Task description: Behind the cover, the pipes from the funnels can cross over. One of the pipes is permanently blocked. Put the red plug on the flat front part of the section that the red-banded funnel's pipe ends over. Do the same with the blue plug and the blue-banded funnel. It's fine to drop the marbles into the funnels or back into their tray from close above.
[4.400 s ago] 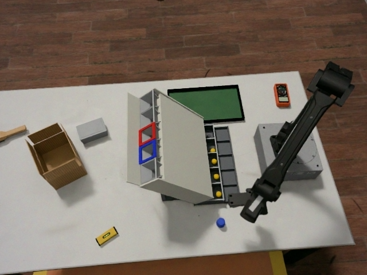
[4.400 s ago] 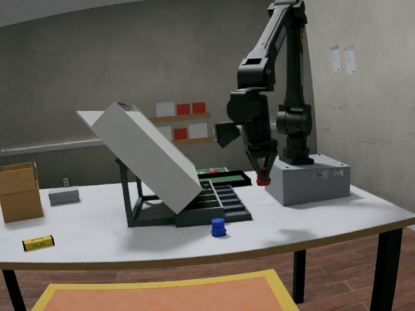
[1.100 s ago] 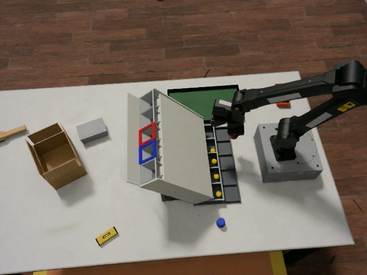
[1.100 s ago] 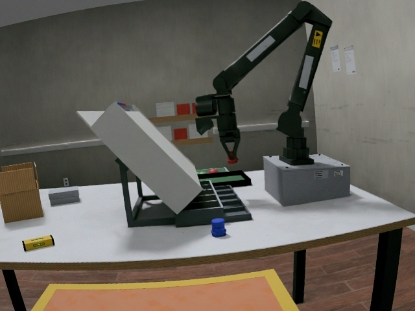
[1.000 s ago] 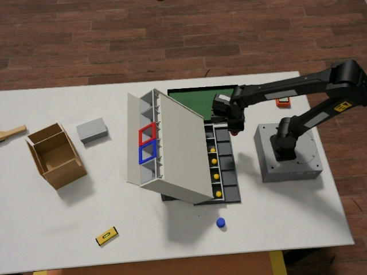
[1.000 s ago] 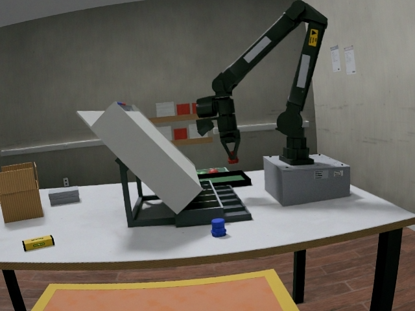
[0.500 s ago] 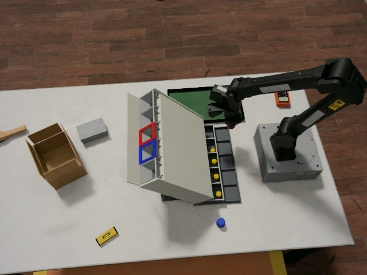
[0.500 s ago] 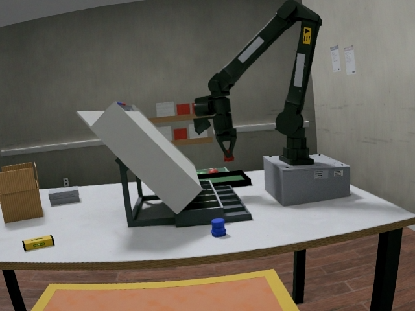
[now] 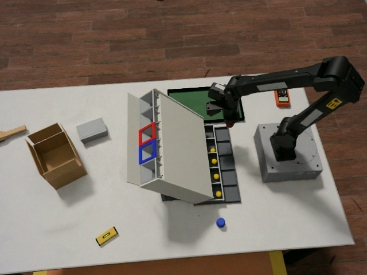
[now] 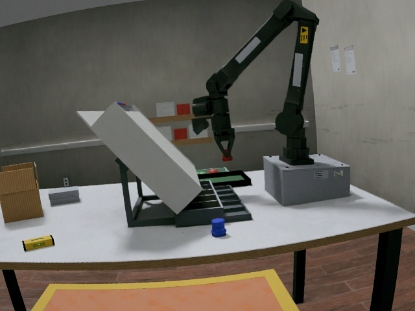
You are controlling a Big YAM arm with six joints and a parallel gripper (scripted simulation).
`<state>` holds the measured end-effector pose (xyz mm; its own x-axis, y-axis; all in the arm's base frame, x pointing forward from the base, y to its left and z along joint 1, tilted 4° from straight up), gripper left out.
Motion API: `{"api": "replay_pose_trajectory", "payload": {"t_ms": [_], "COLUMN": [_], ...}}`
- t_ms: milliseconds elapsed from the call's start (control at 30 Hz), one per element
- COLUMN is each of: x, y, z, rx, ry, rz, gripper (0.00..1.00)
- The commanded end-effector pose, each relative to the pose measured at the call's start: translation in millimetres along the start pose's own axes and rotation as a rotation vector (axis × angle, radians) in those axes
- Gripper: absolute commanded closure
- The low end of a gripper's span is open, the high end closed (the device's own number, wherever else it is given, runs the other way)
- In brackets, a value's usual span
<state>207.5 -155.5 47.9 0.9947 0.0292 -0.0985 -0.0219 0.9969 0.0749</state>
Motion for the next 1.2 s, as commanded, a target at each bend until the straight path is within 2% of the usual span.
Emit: {"api": "replay_pose_trajectory", "payload": {"t_ms": [0,167,667,1167], "x": [16.0,16.3,14.7,14.9], "y": [-15.6,-15.8,-14.9,-15.0], "z": [13.5,13.4,13.3,13.4], "rx": [-0.016,-0.011,-0.035,-0.035], "ry": [-0.022,-0.014,-0.053,-0.053], "rz": [-0.006,-0.009,0.006,0.007], "gripper": [1.0,1.0,1.0,1.0]}}
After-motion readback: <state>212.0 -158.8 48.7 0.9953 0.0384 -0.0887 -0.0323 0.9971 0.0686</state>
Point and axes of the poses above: the point where the finger pads meet when closed, its own z axis back along the fingers, its own y axis across the jaws, x = y × z, the point moved 4 cm from there along z, back along the fingers, and after that the axes turned 6 degrees about z, right-handed, at the moved point
